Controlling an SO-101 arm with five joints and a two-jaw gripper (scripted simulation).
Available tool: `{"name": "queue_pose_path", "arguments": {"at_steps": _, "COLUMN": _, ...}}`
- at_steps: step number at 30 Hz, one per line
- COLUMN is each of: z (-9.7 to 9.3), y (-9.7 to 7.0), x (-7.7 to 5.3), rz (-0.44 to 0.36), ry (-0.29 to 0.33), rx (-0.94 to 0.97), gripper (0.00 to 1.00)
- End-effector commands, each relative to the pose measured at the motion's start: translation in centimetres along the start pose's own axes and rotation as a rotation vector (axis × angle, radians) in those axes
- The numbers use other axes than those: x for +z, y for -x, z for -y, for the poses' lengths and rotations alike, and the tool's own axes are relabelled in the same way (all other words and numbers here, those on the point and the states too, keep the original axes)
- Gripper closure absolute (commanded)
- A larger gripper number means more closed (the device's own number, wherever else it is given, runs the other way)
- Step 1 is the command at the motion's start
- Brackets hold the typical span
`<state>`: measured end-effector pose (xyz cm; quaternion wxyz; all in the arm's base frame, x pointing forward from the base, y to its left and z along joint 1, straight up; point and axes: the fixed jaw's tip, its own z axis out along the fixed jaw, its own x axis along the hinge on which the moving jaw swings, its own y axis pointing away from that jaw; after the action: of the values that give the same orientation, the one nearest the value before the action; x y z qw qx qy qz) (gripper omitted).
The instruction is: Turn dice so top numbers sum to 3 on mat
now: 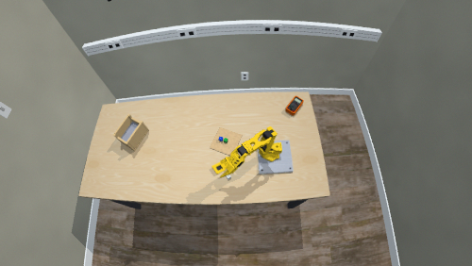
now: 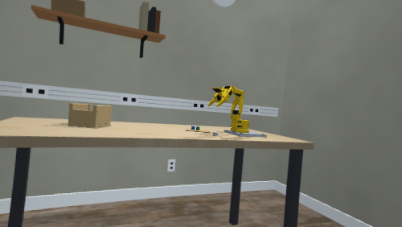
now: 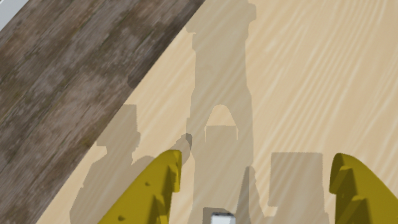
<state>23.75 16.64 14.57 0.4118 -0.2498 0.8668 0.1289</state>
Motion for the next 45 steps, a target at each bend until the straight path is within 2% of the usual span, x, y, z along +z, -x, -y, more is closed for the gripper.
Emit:
{"name": "queue_pose_path", "arguments": {"at_steps": 1, "z": -0.3, "y": -0.1, "x": -0.5, "rz": -0.136, "ry": 0.004, "rx": 0.008, "gripper": 0.72}}
{"name": "queue_pose_path", "arguments": {"at_steps": 7, "z": -0.4, "y": -0.8, "x": -1.3, "rz": -0.264, "ry": 0.002, "rx": 0.010, "gripper": 0.72}}
{"name": "queue_pose_path", "arguments": {"at_steps": 12, "z": -0.5, "y": -1.3, "x": -2.0, "rz": -0.340, "ry": 0.000, "rx": 0.012, "gripper": 0.72}}
{"name": "queue_pose_path", "arguments": {"at_steps": 22, "z": -0.5, "y": -1.7, "x": -2.6, "rz": -0.401, "ry": -0.001, "rx": 0.012, "gripper": 0.72}}
{"name": "queue_pose_path", "arguments": {"at_steps": 33, "z": -0.5, "y": -1.7, "x": -2.6, "rz": -0.410, "ry": -0.002, "rx": 0.012, "gripper": 0.72}}
{"name": "queue_pose_path", "arguments": {"at_steps": 39, "z": -0.5, "y": -2.7, "x": -1.7, "rz": -0.470, "ry": -0.004, "rx": 0.012, "gripper": 0.72}}
{"name": "queue_pose_path", "arguments": {"at_steps": 45, "z": -0.4, "y": -5.6, "x": 0.6, "rz": -0.628, "ry": -0.012, "rx": 0.010, "gripper": 0.72}}
